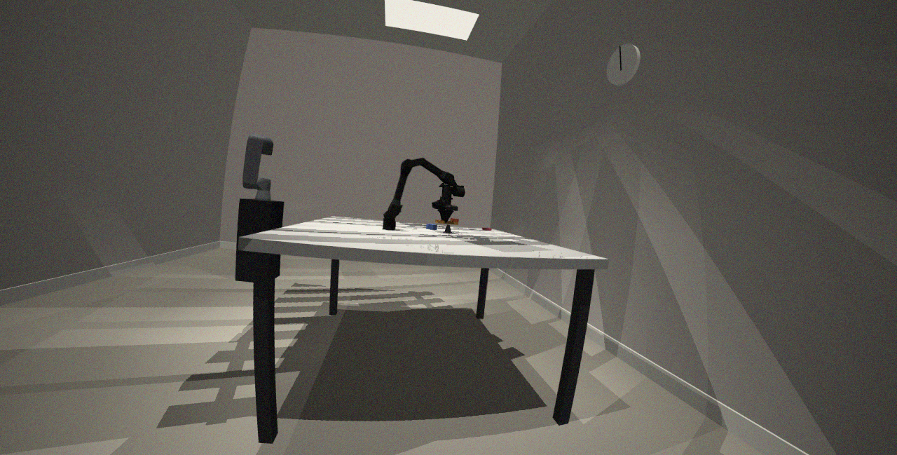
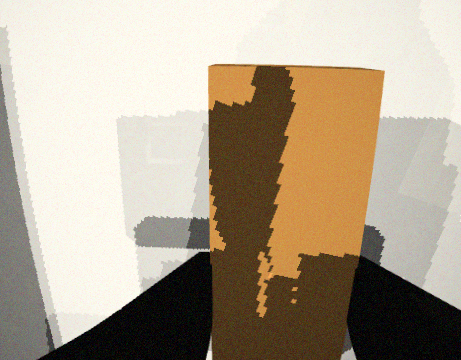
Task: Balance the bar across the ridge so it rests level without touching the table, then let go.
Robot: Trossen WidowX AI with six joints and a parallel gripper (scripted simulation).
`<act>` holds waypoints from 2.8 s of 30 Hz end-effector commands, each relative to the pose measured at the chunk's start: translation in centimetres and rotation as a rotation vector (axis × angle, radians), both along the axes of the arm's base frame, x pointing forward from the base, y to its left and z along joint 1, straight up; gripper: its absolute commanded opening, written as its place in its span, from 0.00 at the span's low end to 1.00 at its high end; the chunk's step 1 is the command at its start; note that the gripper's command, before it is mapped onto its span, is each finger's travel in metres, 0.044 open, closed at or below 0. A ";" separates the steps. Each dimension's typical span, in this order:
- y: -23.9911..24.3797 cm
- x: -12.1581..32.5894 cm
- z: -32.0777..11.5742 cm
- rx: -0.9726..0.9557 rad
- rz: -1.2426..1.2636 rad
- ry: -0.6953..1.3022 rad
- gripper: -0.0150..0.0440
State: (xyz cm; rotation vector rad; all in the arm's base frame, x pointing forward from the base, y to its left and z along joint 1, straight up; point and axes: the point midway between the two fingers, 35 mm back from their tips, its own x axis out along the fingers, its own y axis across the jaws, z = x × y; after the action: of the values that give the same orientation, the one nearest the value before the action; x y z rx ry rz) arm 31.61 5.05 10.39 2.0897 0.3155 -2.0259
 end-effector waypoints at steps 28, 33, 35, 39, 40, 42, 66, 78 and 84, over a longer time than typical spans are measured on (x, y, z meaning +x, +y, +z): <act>0.0 0.0 -0.3 0.000 0.001 0.000 0.25; 0.0 0.0 -0.3 0.000 0.001 0.000 0.25; 0.0 0.0 -0.4 0.000 0.001 0.000 0.25; 0.0 0.0 -0.4 0.000 0.001 0.000 0.25; 0.0 0.0 -0.4 0.000 0.001 0.000 0.25; 0.0 0.0 -0.4 0.000 0.001 0.000 0.25; 0.0 0.0 -0.6 0.000 0.001 0.000 0.25; 0.0 0.0 -0.7 0.000 0.001 0.000 0.25; 0.0 0.0 -0.8 0.000 0.001 0.000 0.25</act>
State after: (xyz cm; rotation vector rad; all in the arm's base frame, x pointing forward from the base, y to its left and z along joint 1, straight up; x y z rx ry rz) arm 31.62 5.04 9.76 2.0909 0.3151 -2.0247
